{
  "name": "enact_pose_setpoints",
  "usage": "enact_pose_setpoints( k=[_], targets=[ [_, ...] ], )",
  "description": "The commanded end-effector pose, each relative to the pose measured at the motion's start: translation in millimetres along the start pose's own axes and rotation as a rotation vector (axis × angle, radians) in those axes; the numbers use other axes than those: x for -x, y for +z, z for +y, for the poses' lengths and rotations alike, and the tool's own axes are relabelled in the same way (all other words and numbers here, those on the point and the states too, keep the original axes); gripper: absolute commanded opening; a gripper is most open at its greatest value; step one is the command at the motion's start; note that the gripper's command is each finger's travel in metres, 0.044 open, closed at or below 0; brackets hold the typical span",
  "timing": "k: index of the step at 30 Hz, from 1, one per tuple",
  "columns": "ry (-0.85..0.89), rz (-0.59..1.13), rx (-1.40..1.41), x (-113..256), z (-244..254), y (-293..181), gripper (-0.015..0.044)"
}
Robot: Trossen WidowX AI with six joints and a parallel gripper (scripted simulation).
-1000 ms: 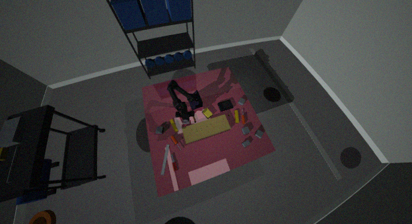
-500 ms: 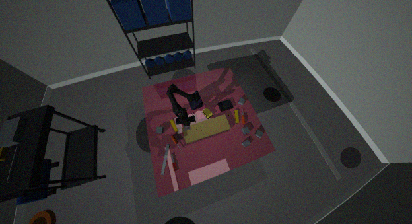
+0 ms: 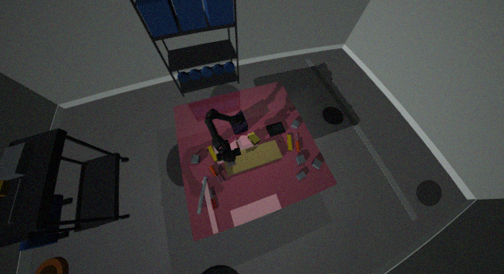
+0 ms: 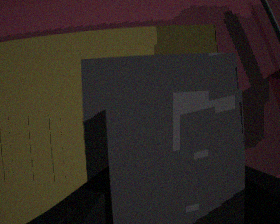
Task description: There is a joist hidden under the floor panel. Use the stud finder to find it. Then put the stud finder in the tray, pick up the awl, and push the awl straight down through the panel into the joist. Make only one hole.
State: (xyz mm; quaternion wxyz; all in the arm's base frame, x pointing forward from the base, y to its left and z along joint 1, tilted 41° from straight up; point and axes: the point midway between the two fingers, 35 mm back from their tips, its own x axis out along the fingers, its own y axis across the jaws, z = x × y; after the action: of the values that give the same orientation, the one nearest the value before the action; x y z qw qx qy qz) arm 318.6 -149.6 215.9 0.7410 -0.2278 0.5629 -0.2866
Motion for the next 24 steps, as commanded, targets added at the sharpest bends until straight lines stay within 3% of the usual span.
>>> enact_pose_setpoints(
  k=[1,24],
  targets=[
    [0.005,-0.013,0.007,-0.2,-1.7,8.4,0.0],
    [0.005,-0.013,0.007,-34.3,-1.7,1.0,0.0]
  ],
)
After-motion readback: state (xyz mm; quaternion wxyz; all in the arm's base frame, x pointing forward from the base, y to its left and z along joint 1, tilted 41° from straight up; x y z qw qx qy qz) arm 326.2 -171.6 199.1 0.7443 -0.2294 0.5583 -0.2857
